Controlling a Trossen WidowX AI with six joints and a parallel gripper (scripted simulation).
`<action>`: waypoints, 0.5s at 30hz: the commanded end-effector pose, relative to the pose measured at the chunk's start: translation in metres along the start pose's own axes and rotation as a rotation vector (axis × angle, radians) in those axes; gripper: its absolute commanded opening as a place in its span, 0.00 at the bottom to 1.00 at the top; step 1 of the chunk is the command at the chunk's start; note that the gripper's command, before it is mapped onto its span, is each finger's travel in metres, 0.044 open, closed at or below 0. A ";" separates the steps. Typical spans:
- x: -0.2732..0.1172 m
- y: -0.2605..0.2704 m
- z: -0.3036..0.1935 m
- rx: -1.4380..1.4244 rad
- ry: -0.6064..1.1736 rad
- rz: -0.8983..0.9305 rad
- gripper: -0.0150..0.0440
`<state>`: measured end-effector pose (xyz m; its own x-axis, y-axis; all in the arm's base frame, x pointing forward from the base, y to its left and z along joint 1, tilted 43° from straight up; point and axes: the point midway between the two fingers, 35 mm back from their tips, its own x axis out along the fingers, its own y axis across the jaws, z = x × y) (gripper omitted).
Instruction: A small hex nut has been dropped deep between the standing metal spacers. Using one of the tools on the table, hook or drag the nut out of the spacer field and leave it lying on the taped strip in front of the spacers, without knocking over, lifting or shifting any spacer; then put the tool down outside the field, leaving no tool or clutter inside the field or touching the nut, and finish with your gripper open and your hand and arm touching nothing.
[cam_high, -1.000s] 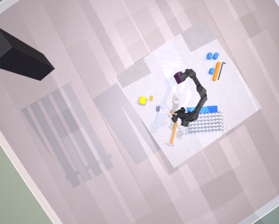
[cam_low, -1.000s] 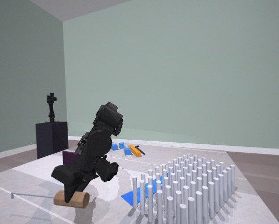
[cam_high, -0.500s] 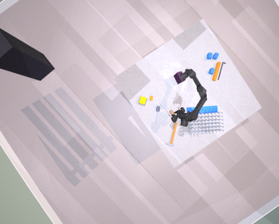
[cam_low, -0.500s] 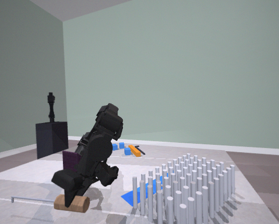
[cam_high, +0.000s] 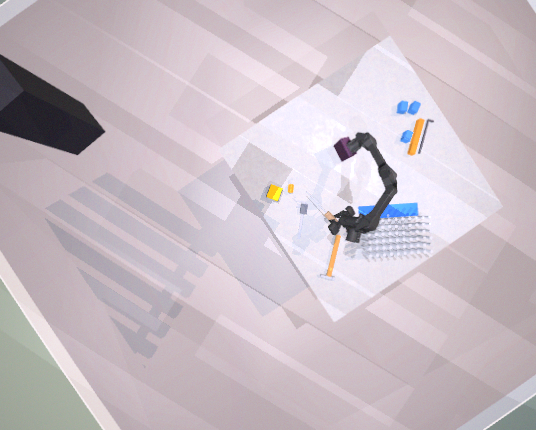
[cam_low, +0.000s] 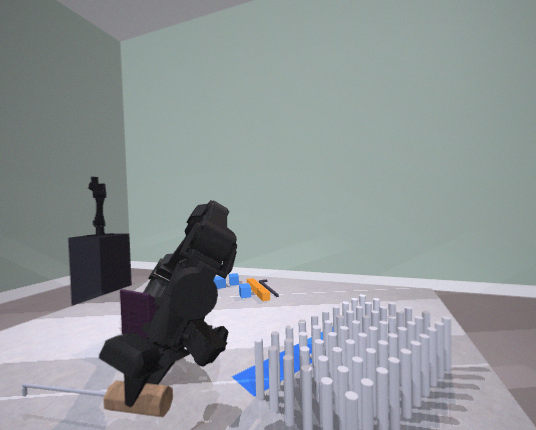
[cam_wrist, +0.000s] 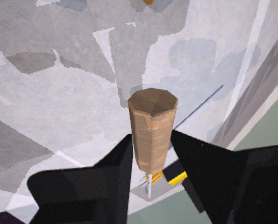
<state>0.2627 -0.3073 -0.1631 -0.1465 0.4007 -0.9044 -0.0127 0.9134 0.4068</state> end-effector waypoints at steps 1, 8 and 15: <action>0.005 0.002 0.000 0.005 0.004 0.004 0.25; 0.010 0.004 0.002 0.006 0.004 0.005 0.25; 0.015 0.006 0.003 0.006 0.004 0.005 0.25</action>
<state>0.2647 -0.2991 -0.1719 -0.1462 0.4016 -0.9041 -0.0116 0.9131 0.4075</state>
